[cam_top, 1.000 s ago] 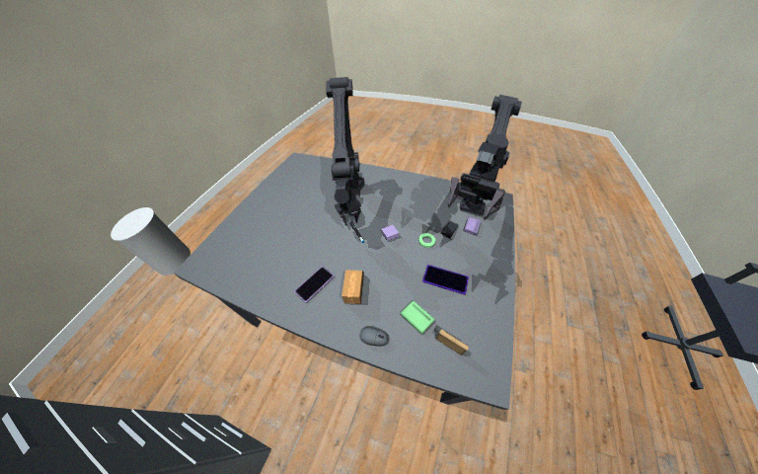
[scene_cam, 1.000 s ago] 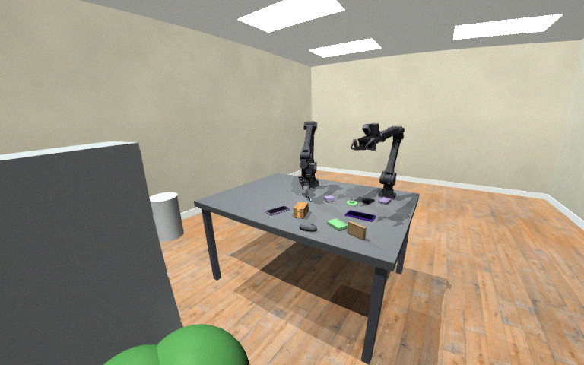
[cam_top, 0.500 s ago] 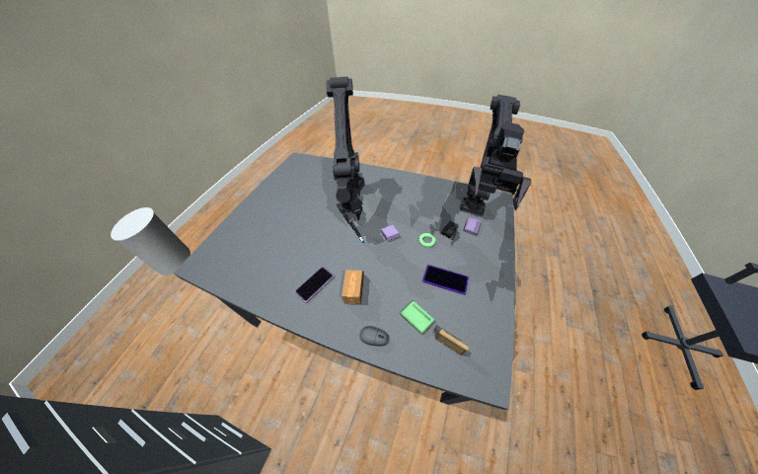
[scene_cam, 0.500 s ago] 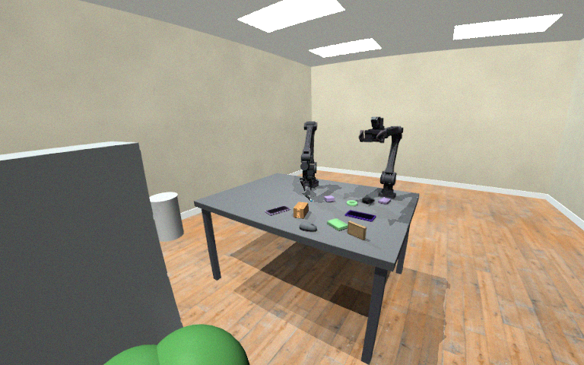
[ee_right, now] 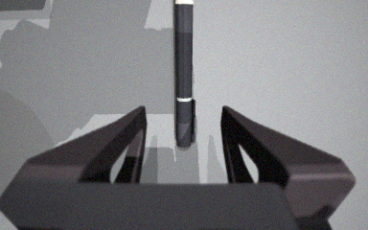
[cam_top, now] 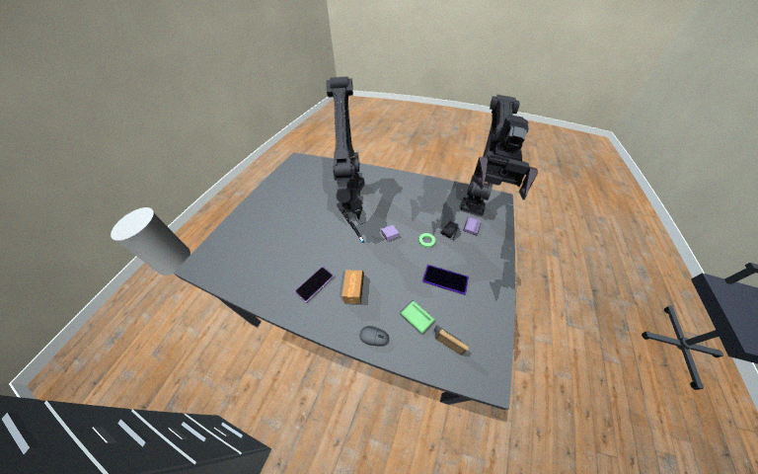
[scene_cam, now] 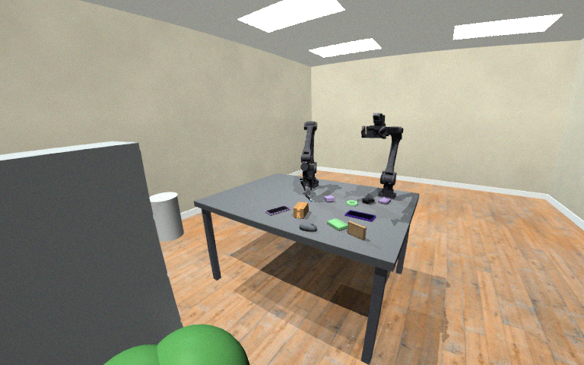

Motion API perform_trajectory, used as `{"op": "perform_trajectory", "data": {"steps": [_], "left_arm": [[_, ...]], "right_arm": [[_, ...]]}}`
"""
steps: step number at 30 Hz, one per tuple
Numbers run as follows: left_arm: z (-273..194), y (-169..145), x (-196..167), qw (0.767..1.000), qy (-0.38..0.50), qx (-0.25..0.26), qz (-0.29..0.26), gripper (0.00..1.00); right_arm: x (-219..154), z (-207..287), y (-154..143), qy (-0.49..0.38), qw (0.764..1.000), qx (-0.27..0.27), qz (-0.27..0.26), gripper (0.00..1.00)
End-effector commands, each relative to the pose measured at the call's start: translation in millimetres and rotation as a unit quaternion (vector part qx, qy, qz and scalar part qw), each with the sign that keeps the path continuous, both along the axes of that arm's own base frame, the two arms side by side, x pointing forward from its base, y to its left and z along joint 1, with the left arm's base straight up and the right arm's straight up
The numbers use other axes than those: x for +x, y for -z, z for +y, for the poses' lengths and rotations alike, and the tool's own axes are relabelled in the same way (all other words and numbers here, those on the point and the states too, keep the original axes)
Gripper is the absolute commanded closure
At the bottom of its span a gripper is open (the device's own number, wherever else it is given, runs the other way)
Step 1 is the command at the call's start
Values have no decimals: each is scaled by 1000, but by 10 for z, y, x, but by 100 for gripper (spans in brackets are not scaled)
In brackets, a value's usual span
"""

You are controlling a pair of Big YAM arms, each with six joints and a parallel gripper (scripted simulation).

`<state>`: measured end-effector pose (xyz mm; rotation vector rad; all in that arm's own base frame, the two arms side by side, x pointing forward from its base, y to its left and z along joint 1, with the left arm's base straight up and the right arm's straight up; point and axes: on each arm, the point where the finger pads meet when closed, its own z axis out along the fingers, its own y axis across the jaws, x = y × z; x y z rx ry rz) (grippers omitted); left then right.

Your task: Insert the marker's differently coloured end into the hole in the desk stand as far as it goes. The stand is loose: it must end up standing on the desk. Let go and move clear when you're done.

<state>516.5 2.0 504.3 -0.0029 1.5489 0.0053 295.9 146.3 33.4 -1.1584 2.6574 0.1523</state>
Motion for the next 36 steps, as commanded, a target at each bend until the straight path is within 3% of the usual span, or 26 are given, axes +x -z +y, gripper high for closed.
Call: {"op": "perform_trajectory", "data": {"steps": [1, 2, 3, 5, 6, 13, 14, 30, 31, 33, 34, 36], "left_arm": [[-31, -411, 67, 1000, 3, -11, -29, 0], [-31, -411, 67, 1000, 3, -11, -29, 0], [-53, -112, 89, 1000, 5, -11, -5, 0], [-53, -113, 89, 1000, 5, -11, -5, 0], [-68, 176, 92, 1000, 7, -10, 18, 0], [-77, 10, -12, 1000, 9, -7, -5, 0], [-71, -152, -27, 1000, 8, -4, -17, 0], [-65, 49, 41, 1000, 7, -5, 2, 0], [-65, 49, 41, 1000, 7, -5, 2, 0], [-65, 49, 41, 1000, 7, -5, 2, 0], [-66, 49, 41, 1000, 7, -5, 2, 0], [-65, 49, 41, 1000, 7, -5, 2, 0]], "right_arm": [[119, 29, -74, -2, 1000, 8, -18, 51], [119, 29, -74, -2, 1000, 8, -18, 51], [123, 28, -60, -1, 1000, 7, -16, 51], [122, 30, -60, -1, 1000, 7, -16, 51], [126, 35, -54, -1, 1000, 7, -15, 51], [126, 38, -87, 0, 1000, 8, -17, 51], [146, 60, -131, -1, 1000, 10, -21, 51], [183, 47, -188, 9, 1000, 13, -24, 51], [80, 52, -43, -7, 1000, 4, -9, 51], [150, 65, -155, 1, 1000, 12, -23, 51], [42, 67, 68, -1, 1000, 5, -7, 51], [48, 74, 117, -1, 1000, 5, -7, 51]]}}
